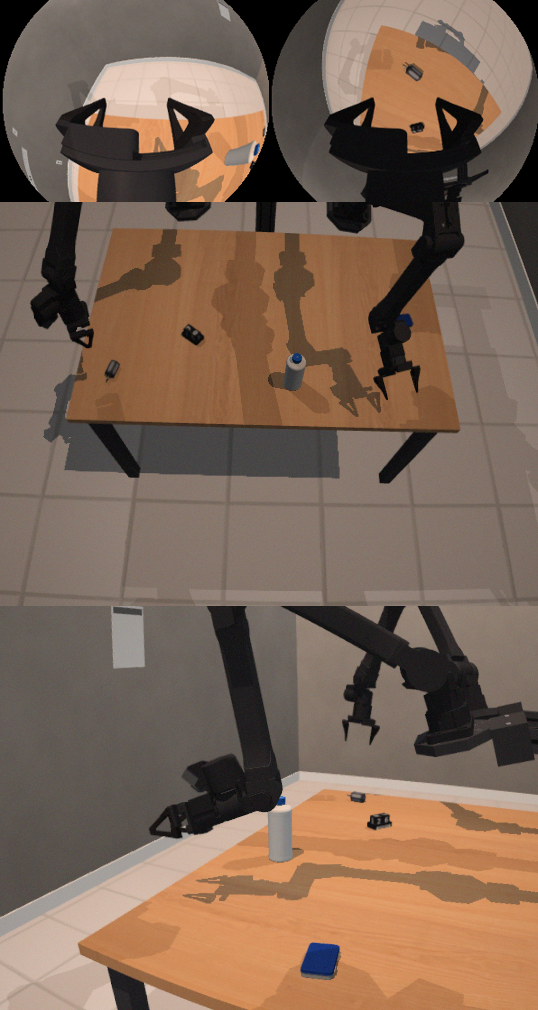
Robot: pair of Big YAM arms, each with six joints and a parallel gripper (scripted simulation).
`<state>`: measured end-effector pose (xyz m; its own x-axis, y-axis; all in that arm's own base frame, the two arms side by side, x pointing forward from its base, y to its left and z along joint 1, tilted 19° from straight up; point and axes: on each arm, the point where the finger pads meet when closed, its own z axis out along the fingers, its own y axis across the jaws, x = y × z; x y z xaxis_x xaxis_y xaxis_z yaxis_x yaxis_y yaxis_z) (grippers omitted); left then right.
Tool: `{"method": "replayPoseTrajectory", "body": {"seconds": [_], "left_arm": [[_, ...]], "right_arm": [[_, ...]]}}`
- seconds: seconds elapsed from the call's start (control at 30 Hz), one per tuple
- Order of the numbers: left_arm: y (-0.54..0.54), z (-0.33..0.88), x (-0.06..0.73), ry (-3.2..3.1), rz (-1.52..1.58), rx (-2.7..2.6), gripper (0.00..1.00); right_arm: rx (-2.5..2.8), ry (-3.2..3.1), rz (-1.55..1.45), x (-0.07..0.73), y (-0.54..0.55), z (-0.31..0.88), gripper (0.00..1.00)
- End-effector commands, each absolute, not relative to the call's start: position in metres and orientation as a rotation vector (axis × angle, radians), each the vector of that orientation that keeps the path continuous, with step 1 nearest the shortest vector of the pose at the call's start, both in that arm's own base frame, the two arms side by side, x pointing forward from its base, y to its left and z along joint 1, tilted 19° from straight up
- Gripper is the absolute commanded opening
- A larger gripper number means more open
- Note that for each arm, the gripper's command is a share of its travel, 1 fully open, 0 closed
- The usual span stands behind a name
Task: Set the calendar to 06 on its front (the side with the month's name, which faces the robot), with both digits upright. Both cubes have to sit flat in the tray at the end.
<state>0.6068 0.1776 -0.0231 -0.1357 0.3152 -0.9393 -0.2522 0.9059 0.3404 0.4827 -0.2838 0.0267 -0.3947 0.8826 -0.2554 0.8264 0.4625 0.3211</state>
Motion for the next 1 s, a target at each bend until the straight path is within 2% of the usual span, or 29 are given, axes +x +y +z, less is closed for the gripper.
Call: {"method": "replayPoseTrajectory", "body": {"seconds": [0.0,0.2,0.4,0.6,0.97], "left_arm": [[0.178,-0.019,0.608,1.628,0.490,0.050,1.00],[0.153,-0.011,0.612,1.655,0.495,0.144,1.00],[0.056,-0.003,0.603,1.741,0.371,0.446,1.00],[0.009,-0.001,0.588,1.764,0.302,0.596,1.00],[-0.115,0.005,0.511,1.757,0.062,1.027,1.00]], "right_arm": [[1.431,2.321,0.198,0.485,-0.285,0.032,1.00],[1.270,2.439,0.164,0.484,-0.268,0.008,1.00],[0.857,2.631,0.050,0.489,-0.223,-0.029,1.00],[0.625,2.708,-0.008,0.489,-0.200,-0.047,1.00],[-0.134,2.828,-0.190,0.475,-0.125,-0.103,1.00]]}}
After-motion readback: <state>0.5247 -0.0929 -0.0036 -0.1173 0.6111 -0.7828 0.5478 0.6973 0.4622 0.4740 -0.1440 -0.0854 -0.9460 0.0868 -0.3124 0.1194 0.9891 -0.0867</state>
